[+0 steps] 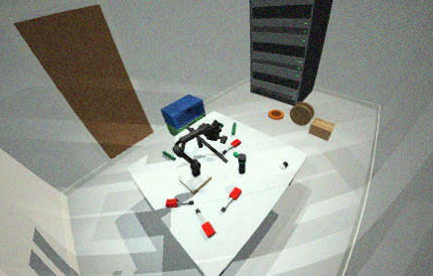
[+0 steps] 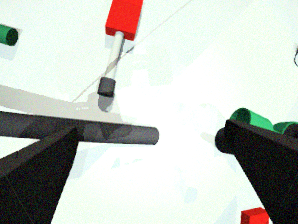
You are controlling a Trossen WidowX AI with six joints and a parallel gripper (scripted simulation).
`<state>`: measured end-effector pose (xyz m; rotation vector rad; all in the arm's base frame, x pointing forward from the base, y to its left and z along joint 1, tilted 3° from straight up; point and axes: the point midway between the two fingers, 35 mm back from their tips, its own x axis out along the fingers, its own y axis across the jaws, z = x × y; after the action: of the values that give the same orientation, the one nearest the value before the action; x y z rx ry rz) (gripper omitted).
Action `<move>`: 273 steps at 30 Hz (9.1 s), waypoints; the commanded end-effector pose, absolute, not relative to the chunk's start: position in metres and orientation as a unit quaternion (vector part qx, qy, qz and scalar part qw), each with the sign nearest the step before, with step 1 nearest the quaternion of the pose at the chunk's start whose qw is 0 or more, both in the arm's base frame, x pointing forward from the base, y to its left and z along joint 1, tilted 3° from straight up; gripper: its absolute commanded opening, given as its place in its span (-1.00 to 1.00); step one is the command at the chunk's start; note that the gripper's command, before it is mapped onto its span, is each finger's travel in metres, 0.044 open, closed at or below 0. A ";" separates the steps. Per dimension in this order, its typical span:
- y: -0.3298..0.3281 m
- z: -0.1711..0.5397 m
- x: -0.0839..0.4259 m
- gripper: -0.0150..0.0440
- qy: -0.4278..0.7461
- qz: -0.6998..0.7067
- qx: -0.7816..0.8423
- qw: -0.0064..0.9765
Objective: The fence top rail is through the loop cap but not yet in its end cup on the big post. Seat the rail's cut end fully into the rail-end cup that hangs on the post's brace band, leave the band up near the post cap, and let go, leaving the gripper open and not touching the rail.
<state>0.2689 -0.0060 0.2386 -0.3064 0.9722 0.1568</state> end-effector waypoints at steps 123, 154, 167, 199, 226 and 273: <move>-0.138 0.132 0.321 -0.49 0.334 0.327 -0.633 0.617; -0.139 0.131 0.306 -0.49 0.283 0.378 -0.663 0.581; -0.138 0.131 0.307 -0.49 0.288 0.373 -0.659 0.585; -0.098 0.169 0.298 1.00 0.285 0.376 -0.661 0.584; 0.018 0.254 0.256 1.00 0.469 0.024 -0.025 0.883; 0.067 0.148 0.276 1.00 0.516 -0.443 0.473 0.560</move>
<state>0.2771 0.0603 0.1623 1.0013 1.2329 -0.8597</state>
